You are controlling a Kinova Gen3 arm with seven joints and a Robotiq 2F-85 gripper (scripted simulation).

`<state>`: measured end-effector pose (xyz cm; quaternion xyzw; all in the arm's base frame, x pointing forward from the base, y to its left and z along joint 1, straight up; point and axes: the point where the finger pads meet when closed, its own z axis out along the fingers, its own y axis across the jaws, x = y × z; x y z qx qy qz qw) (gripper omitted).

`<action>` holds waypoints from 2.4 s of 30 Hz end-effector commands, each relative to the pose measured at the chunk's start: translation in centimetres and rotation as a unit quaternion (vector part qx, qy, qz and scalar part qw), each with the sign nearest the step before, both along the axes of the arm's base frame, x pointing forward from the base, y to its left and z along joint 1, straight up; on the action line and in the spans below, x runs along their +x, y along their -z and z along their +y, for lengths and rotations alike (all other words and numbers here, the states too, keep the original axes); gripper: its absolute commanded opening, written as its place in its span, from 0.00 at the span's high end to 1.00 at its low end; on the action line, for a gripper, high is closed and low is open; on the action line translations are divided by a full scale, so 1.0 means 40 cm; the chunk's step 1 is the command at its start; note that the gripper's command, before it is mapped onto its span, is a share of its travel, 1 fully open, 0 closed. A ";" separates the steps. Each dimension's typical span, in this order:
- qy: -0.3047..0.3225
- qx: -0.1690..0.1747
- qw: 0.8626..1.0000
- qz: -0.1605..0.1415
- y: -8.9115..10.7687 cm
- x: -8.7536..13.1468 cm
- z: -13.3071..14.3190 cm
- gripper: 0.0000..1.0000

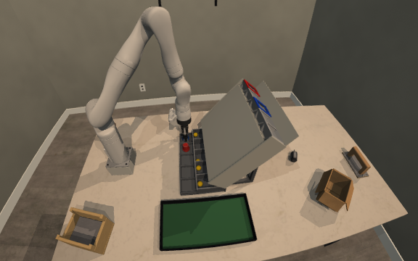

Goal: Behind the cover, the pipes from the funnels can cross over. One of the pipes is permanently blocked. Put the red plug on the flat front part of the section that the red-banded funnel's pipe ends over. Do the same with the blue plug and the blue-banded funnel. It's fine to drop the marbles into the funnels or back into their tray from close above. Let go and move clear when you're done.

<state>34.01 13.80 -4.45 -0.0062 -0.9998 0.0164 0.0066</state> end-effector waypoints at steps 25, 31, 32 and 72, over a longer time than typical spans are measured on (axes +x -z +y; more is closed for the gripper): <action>0.000 0.000 1.000 -0.001 -0.001 0.001 0.001 0.58; 0.000 0.000 1.000 -0.001 -0.001 0.001 0.001 0.58; 0.000 0.000 1.000 -0.001 -0.001 0.001 0.001 0.58; 0.000 0.000 1.000 -0.001 -0.001 0.001 0.001 0.35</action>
